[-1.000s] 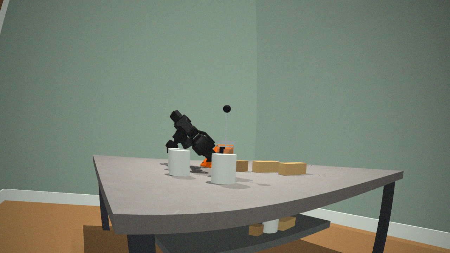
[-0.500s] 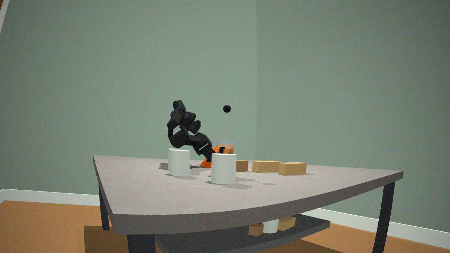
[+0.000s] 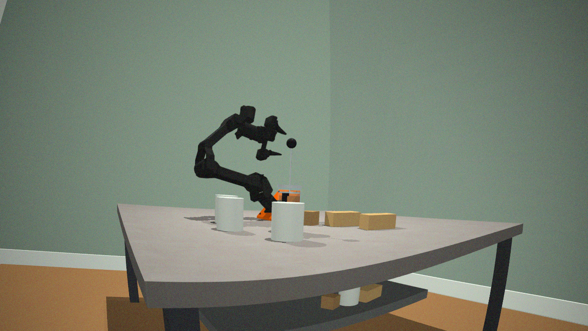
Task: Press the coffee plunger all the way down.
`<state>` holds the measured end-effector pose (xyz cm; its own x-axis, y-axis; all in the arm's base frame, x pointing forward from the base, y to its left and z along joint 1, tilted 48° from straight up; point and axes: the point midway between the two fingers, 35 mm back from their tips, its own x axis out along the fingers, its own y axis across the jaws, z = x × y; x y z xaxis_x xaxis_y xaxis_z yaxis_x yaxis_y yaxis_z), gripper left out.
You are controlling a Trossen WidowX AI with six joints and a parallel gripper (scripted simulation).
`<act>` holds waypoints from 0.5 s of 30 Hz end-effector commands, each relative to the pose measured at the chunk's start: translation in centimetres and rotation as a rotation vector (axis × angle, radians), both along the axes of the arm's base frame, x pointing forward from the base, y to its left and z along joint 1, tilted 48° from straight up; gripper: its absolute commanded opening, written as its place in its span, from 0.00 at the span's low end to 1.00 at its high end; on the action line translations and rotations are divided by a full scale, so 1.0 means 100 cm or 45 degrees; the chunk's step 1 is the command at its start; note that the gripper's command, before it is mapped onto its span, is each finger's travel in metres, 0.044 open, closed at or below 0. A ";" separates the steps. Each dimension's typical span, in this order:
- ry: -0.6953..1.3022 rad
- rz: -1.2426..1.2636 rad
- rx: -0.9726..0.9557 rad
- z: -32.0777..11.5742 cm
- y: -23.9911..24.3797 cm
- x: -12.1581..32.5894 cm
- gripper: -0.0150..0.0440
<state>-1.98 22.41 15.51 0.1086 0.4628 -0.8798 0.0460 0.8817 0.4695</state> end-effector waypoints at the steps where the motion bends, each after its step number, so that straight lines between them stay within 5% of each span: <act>1: -0.362 -0.158 -0.135 0.017 0.007 0.073 1.00; 7: -0.771 -0.323 -0.483 0.047 -0.011 0.166 1.00; 15: -1.145 -0.390 -1.268 0.105 -0.073 0.269 1.00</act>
